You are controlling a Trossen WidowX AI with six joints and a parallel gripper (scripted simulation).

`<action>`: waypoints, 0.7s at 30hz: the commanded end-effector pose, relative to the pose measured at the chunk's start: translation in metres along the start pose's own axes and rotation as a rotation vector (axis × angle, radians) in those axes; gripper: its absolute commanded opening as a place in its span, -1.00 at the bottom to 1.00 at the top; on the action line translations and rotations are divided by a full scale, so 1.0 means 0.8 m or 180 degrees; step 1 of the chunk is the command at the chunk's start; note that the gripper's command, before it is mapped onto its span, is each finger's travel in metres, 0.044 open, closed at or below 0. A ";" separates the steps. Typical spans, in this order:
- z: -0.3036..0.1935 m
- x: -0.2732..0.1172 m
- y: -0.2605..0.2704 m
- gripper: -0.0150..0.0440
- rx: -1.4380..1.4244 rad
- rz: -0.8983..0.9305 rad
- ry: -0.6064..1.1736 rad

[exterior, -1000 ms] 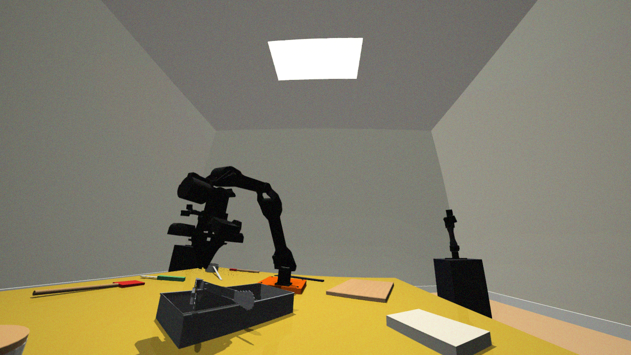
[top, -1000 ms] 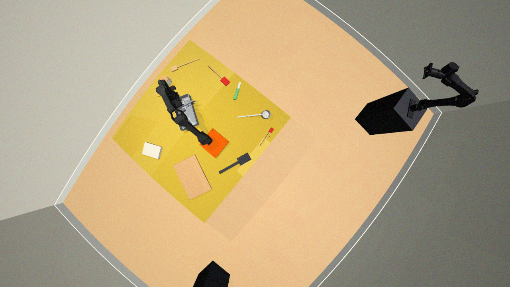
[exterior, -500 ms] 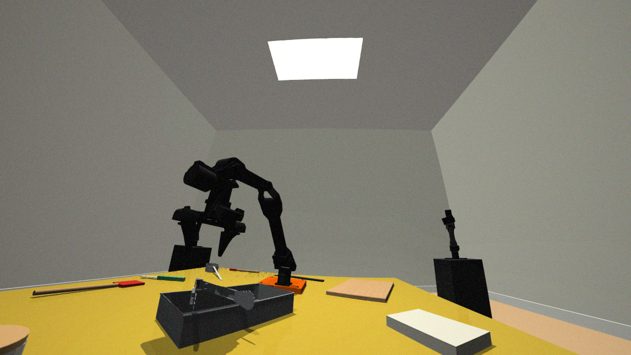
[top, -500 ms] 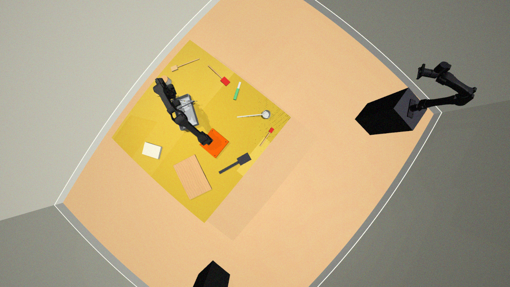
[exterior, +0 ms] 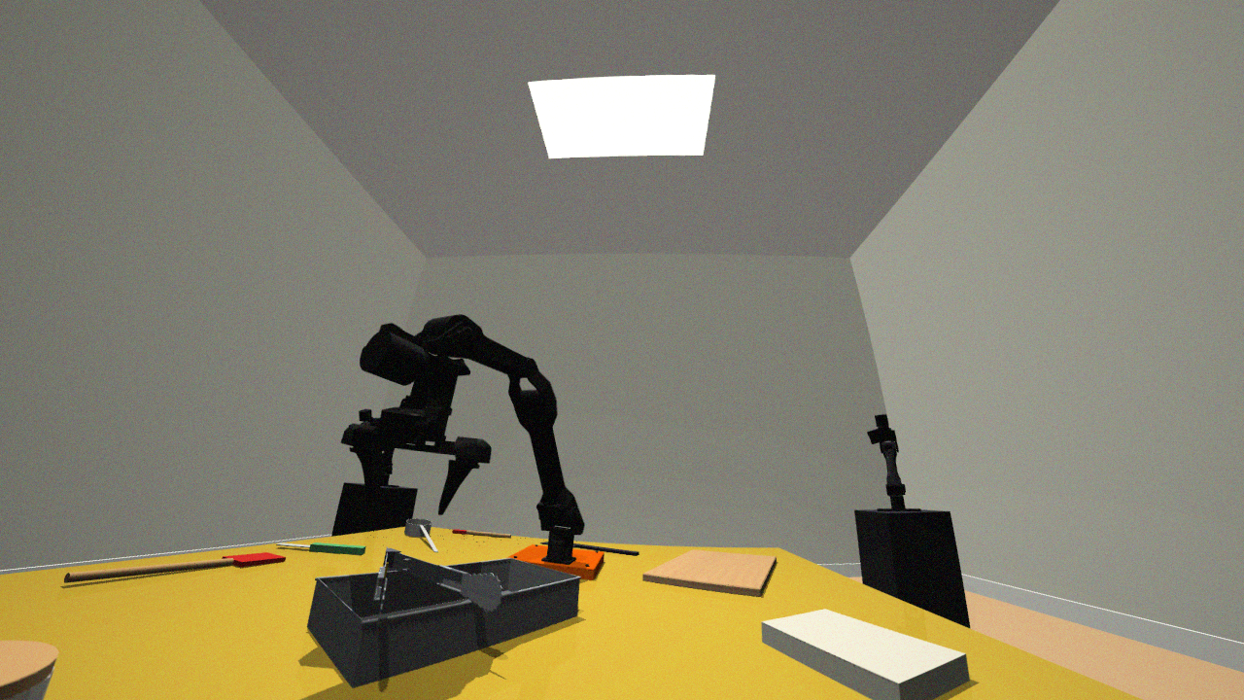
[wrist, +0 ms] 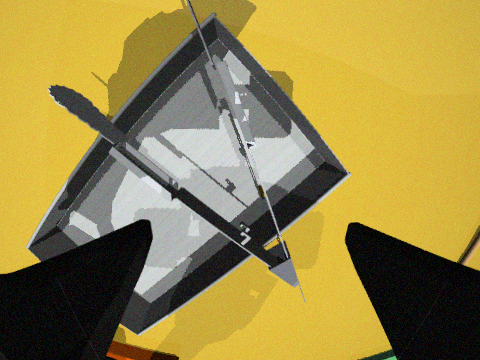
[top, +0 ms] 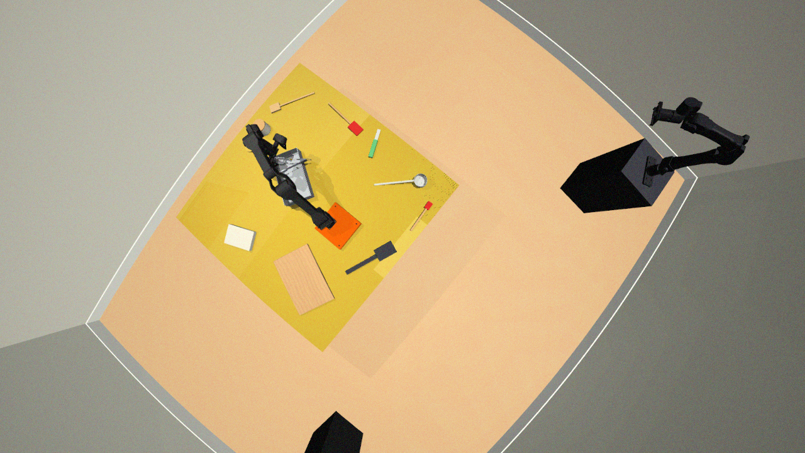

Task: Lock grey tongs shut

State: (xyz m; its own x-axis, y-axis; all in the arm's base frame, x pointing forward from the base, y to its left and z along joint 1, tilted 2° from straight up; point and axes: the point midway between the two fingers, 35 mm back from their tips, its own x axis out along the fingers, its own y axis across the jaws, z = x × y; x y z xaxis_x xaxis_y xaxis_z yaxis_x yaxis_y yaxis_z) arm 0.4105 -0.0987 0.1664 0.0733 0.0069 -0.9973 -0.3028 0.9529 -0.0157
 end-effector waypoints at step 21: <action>-0.005 0.020 0.015 1.00 0.6673 -0.0043 0.0109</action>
State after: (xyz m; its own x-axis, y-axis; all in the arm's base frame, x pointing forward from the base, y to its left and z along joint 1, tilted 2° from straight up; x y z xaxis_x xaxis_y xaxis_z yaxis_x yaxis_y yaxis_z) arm 0.4072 -0.0938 0.1523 0.0438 0.0146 -0.9989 0.8496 0.5256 0.0449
